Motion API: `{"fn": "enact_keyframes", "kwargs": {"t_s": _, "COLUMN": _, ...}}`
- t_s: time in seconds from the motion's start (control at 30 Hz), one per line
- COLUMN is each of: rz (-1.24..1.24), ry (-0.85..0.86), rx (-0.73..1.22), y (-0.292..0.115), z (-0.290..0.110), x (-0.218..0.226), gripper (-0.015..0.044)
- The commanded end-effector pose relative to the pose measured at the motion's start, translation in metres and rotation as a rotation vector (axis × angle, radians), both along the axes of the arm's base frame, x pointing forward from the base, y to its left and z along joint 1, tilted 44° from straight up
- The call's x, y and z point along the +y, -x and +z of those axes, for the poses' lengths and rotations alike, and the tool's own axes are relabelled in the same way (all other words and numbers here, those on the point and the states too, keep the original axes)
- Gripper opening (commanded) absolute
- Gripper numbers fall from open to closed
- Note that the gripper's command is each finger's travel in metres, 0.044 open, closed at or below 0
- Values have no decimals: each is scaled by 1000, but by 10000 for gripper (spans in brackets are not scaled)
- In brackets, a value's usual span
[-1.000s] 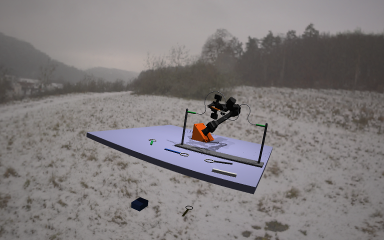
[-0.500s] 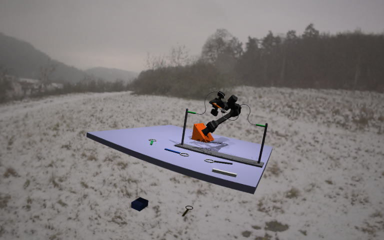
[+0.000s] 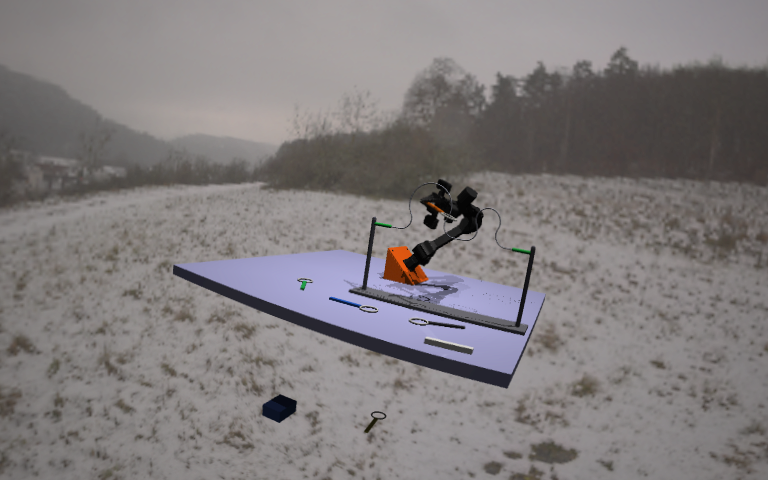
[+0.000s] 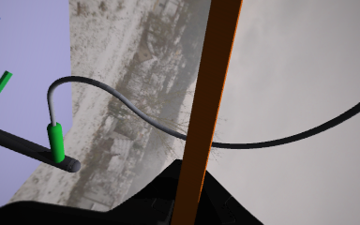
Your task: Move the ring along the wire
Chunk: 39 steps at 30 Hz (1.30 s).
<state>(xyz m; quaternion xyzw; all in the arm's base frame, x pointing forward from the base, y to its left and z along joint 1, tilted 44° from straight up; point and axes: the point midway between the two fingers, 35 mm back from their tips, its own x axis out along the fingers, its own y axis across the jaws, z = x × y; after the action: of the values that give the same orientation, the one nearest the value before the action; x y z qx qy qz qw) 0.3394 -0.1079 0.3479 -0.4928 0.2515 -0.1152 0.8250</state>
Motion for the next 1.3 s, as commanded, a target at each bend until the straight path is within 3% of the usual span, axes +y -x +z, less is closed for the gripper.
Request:
{"fn": "enact_keyframes", "kwargs": {"t_s": 0.0, "rz": 0, "ry": -37, "rx": -6, "y": -1, "z": 2, "x": -1, "gripper": -150}}
{"fn": "enact_keyframes", "kwargs": {"t_s": 1.27, "rz": 7, "ry": -503, "rx": -38, "y": -2, "z": -11, "x": 10, "gripper": -150}}
